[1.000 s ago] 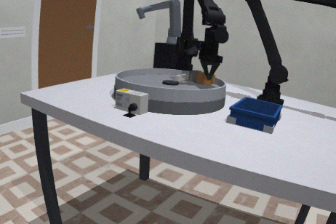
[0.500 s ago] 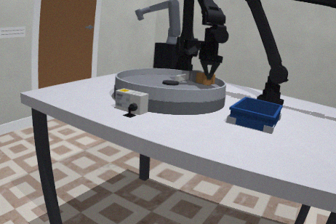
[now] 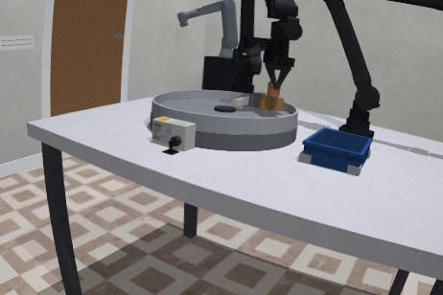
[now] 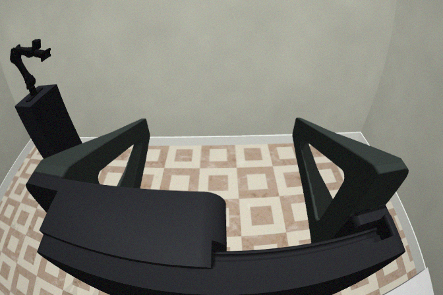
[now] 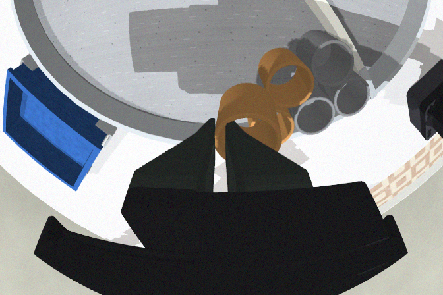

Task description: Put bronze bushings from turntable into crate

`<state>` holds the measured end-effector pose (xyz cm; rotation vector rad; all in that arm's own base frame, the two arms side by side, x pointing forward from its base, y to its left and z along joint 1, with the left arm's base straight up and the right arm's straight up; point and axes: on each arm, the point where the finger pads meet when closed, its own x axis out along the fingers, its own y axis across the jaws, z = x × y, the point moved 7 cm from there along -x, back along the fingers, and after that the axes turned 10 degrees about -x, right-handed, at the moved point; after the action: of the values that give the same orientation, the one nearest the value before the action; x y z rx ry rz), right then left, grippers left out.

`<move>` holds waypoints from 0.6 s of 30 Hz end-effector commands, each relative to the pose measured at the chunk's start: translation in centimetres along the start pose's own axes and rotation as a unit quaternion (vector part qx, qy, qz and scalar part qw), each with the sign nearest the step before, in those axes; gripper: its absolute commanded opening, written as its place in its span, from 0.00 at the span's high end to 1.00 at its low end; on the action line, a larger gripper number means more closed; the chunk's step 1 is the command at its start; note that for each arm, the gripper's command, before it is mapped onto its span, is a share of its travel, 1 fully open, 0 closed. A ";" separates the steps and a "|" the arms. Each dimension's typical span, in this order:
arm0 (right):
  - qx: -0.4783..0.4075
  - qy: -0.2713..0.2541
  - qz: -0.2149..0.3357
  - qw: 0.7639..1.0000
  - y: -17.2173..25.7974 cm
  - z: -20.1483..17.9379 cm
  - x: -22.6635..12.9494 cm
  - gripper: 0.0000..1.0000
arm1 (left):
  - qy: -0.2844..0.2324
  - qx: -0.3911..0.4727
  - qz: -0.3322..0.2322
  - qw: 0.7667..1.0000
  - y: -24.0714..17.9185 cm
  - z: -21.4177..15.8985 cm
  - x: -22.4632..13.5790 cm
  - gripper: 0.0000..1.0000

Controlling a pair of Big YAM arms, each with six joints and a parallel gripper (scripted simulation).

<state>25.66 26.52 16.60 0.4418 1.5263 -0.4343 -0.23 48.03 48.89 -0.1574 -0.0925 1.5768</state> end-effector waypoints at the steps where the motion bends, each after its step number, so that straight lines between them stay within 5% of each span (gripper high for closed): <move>1: 0.005 -0.008 0.032 0.999 1.6 1.0 -4.0 1.00 | -0.021 -0.008 -0.001 1.000 0.1 1.2 -0.6 0.00; 18: 0.006 -0.003 0.007 1.000 0.6 0.7 -3.2 1.00 | -0.021 -0.008 -0.001 1.000 0.1 1.2 -0.6 0.00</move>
<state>25.68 26.54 18.81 0.4338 1.5314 -0.4412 -0.23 48.03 48.89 -0.1575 -0.0925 1.5768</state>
